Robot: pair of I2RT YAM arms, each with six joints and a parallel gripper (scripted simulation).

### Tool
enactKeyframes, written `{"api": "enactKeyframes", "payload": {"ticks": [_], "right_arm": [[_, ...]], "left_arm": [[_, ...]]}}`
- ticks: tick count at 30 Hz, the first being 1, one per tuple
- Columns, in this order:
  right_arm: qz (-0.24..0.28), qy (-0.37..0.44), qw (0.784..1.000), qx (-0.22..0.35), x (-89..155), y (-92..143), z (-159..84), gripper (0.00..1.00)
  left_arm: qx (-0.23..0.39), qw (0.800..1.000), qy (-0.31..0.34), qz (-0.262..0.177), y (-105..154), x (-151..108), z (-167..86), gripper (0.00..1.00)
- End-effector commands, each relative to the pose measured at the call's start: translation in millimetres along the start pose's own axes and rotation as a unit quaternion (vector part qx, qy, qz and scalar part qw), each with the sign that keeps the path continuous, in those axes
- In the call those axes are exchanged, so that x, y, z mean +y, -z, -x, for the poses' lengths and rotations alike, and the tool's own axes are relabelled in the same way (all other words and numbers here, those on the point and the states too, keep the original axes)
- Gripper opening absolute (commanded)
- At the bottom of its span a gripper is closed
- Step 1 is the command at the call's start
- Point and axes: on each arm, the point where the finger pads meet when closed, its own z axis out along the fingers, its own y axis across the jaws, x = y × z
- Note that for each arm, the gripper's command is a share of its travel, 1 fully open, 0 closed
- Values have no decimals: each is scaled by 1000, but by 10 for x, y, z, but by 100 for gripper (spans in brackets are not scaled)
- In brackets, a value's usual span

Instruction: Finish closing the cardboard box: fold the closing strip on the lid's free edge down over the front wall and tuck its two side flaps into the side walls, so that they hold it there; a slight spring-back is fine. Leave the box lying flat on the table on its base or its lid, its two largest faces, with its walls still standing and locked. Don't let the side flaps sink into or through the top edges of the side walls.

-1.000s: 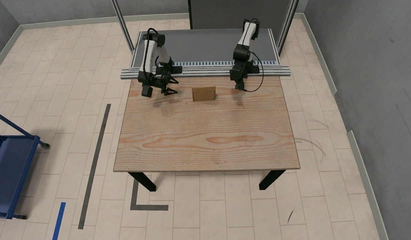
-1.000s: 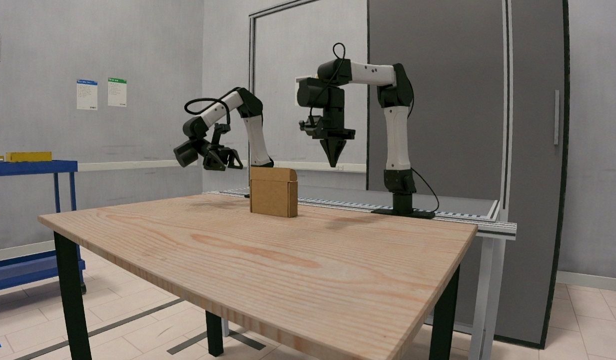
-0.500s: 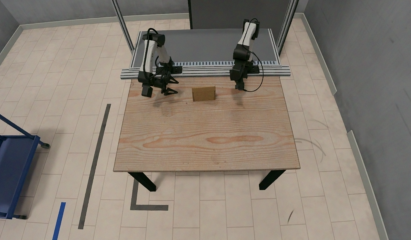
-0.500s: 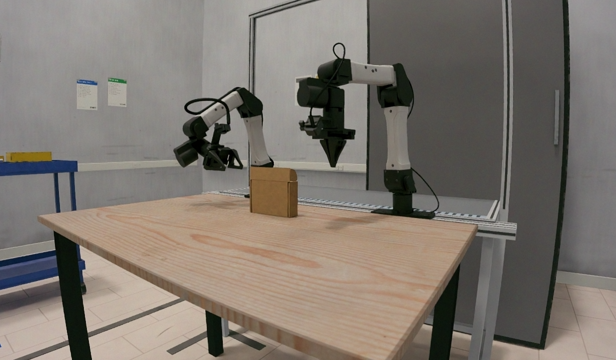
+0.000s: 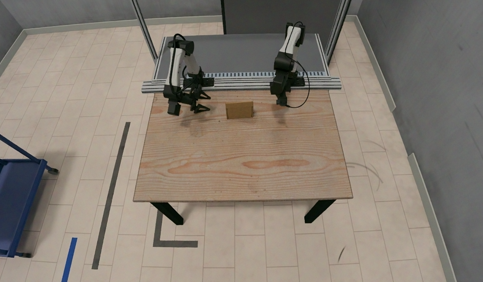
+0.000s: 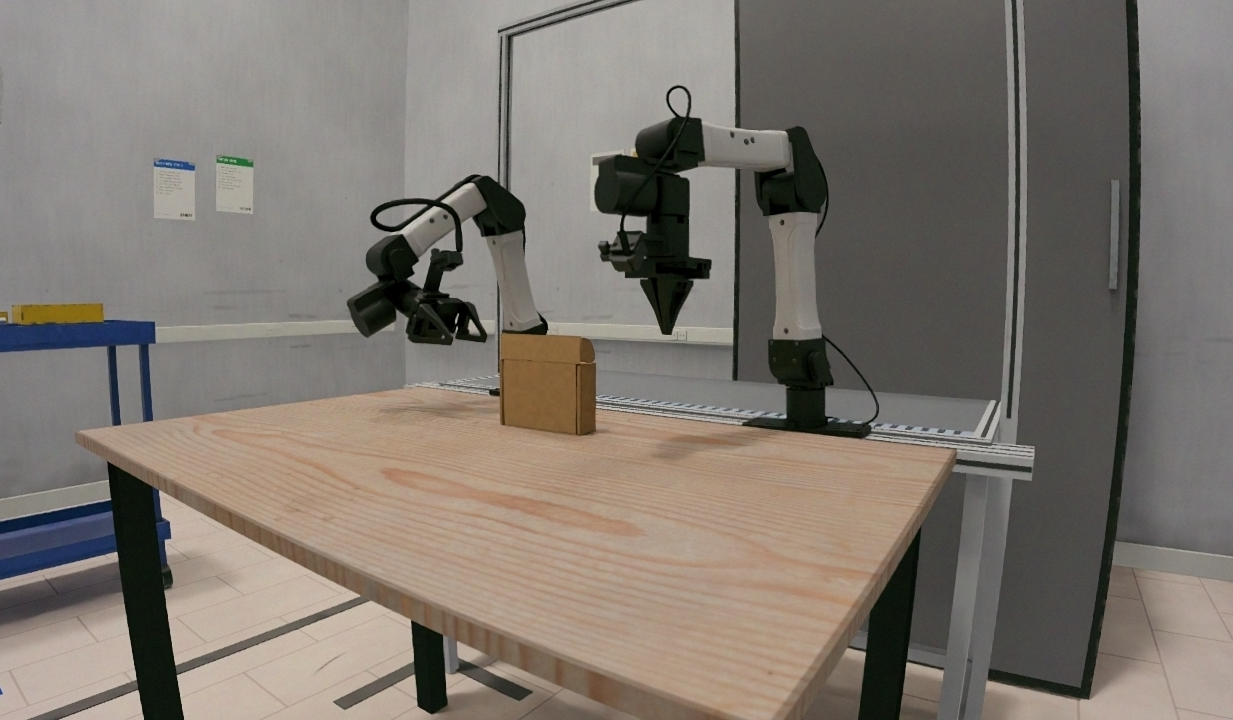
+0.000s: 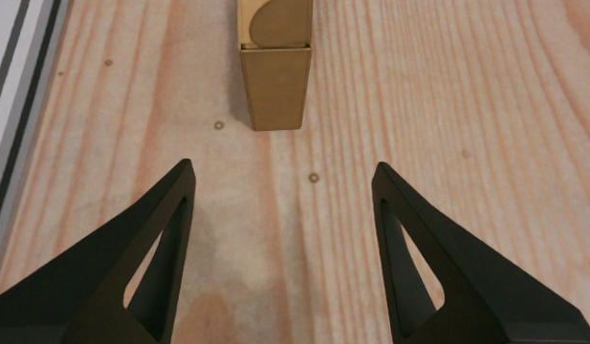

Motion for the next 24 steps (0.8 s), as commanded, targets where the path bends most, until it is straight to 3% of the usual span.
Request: {"api": "enactKeyframes", "payload": {"ticks": [1, 24], "right_arm": [[31, 18, 999, -31, 1, -65, -110, 80], [32, 12, 999, -36, -31, -329, -362, 80]], "left_arm": [[-5, 1000, 1, -2, 37, 14, 3, 1], [-5, 1000, 1, -2, 37, 14, 3, 1]]}}
